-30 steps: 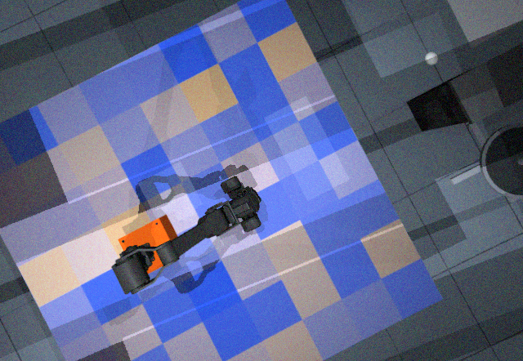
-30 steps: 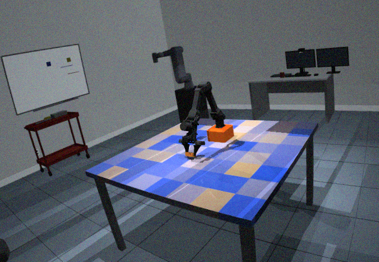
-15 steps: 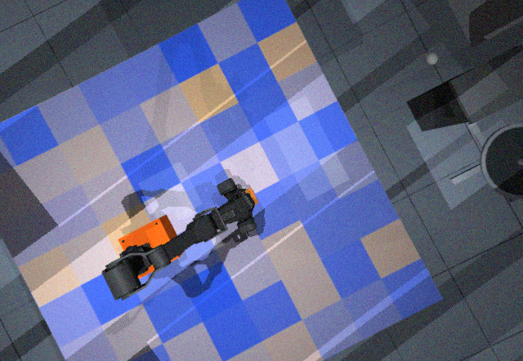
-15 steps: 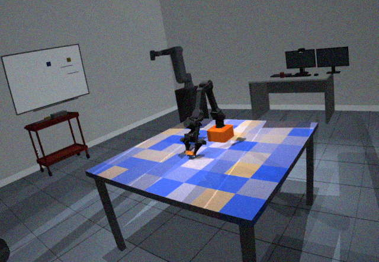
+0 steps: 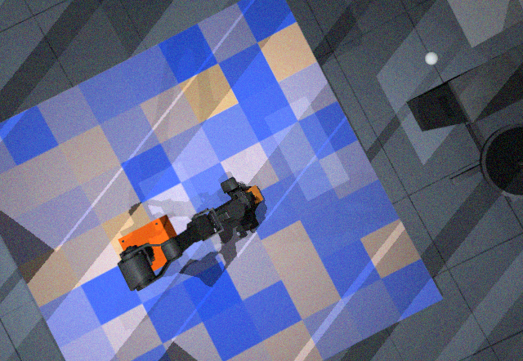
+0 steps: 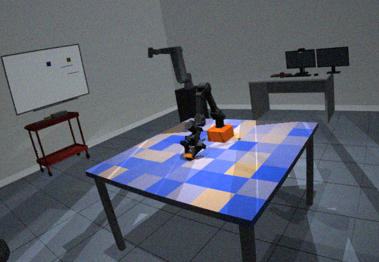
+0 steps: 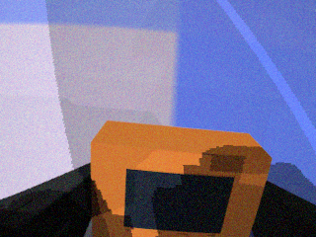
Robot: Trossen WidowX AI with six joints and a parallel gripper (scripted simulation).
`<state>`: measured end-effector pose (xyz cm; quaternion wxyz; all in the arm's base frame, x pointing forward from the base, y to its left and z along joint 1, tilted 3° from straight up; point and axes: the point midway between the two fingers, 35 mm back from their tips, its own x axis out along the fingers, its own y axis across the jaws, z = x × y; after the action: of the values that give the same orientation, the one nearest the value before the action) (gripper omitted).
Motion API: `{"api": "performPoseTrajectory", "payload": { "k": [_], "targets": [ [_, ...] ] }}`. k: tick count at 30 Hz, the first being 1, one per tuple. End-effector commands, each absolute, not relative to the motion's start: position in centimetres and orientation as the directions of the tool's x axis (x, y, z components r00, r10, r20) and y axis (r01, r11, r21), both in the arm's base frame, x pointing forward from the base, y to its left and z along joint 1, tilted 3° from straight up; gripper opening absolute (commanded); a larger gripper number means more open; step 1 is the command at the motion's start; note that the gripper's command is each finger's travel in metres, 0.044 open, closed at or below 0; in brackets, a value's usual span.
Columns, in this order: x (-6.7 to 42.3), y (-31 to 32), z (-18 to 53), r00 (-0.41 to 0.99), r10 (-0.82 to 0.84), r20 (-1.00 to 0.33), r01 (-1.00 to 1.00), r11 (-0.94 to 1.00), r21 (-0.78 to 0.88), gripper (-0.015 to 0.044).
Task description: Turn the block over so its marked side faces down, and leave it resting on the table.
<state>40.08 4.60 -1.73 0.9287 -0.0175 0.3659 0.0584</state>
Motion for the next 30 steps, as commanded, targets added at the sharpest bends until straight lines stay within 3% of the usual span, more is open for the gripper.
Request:
{"api": "performPoseTrajectory", "payload": {
  "k": [1, 30],
  "targets": [
    [40.2, 4.6, -2.5, 0.767, 0.098, -0.634, -0.115, 0.993, 0.013, 0.0000],
    [38.4, 4.4, -2.7, 0.939, 0.114, -0.323, -0.116, 0.993, 0.014, 0.0000]
  ]
}}
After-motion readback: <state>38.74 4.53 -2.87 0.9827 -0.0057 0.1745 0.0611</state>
